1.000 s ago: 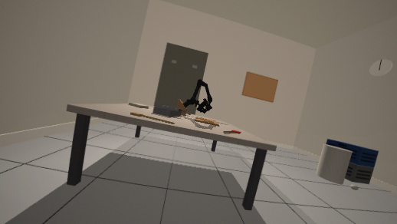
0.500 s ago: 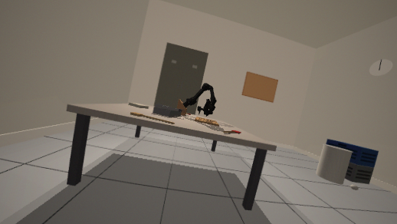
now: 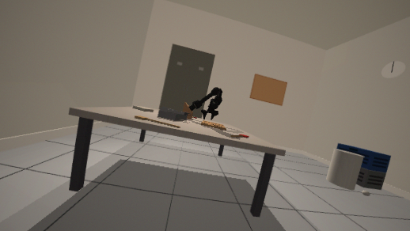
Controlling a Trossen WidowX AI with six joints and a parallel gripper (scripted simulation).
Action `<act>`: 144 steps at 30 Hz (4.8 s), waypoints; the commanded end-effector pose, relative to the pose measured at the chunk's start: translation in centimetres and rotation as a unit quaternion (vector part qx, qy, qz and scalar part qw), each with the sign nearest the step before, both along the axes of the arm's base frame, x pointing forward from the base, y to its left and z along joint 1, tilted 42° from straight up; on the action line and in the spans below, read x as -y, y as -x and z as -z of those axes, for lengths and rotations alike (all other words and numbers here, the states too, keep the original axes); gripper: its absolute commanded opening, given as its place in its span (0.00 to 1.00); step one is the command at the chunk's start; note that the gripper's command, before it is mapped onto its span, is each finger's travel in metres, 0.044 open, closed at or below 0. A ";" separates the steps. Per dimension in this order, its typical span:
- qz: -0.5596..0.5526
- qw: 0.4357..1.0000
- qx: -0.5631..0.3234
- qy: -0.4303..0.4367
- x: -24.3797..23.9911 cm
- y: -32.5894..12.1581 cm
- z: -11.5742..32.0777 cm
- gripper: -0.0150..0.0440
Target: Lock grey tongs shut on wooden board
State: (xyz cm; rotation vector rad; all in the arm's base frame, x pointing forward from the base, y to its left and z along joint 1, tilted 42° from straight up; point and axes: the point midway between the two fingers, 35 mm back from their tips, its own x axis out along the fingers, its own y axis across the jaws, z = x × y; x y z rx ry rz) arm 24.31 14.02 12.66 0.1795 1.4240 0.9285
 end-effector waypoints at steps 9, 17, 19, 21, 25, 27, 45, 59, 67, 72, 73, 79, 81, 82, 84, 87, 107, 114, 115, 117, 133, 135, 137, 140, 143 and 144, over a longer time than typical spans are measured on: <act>-0.132 0.973 0.188 -0.009 12.1 -8.2 5.2 1.00; -0.208 0.935 0.286 -0.004 20.1 -9.7 9.0 1.00; -0.230 0.921 0.313 -0.003 22.2 -9.6 10.0 1.00; -0.252 0.906 0.340 -0.002 24.3 -9.5 11.1 1.00; -0.288 0.875 0.389 0.002 28.3 -8.6 13.3 1.00; -0.311 0.855 0.415 0.004 30.3 -8.0 14.4 1.00; -0.329 0.839 0.433 0.005 31.2 -7.8 14.7 1.00; -0.329 0.839 0.433 0.006 30.1 -8.3 16.1 1.00; -0.329 0.839 0.433 0.006 29.3 -8.6 17.2 1.00; -0.329 0.839 0.433 0.006 28.7 -8.8 17.8 1.00; -0.329 0.839 0.433 0.006 28.6 -8.8 17.9 1.00; -0.329 0.839 0.433 0.006 28.0 -9.0 18.6 1.00; -0.329 0.839 0.434 0.006 27.8 -9.0 18.9 1.00; -0.328 0.839 0.434 0.006 27.7 -9.0 19.0 1.00; -0.328 0.839 0.434 0.006 27.5 -9.1 19.3 1.00; -0.328 0.839 0.434 0.005 27.1 -9.2 19.6 1.00; -0.328 0.839 0.435 0.004 24.8 -9.4 22.0 1.00; -0.328 0.839 0.435 0.004 24.7 -9.4 22.2 1.00; -0.332 0.836 0.437 0.008 24.9 -9.5 21.9 0.99; -0.332 0.836 0.437 0.008 24.9 -9.5 21.9 0.97; -0.332 0.836 0.437 0.008 24.9 -9.5 21.9 0.79; -0.332 0.836 0.437 0.008 24.9 -9.5 21.9 0.76; -0.332 0.836 0.437 0.008 24.9 -9.5 21.9 0.74; -0.332 0.836 0.437 0.008 24.9 -9.5 21.9 0.71; -0.332 0.836 0.437 0.008 24.9 -9.5 21.9 0.67; -0.332 0.836 0.437 0.008 24.9 -9.5 21.9 0.66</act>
